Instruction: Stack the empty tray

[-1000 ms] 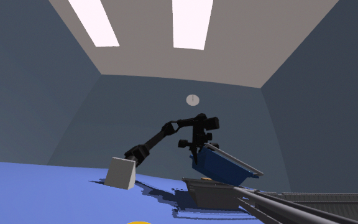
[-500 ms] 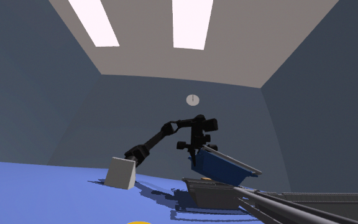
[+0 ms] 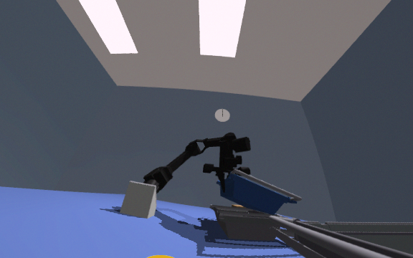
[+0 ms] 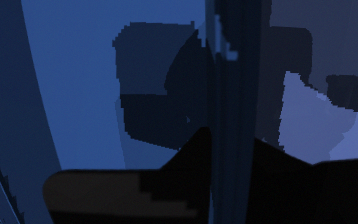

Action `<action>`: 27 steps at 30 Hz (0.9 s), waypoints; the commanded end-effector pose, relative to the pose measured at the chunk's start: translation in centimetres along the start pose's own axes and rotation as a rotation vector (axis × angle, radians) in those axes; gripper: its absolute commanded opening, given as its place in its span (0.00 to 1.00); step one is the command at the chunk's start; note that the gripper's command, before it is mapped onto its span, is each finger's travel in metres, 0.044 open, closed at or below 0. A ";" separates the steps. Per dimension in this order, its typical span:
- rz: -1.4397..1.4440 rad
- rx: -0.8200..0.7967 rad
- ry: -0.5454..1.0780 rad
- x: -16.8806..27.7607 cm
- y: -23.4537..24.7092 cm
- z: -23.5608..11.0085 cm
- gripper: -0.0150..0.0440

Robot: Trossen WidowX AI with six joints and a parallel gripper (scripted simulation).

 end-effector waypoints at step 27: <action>0.006 0.025 -0.005 0.1 -0.5 1.0 0.25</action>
Point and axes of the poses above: the point midway between the two fingers, 35 mm back from their tips, its own z axis out along the fingers, its own y axis across the jaws, x = y × z, the point moved 10 cm from there along -z, back along the fingers, and after that the axes turned 15 degrees about z, right-handed, at the moved point
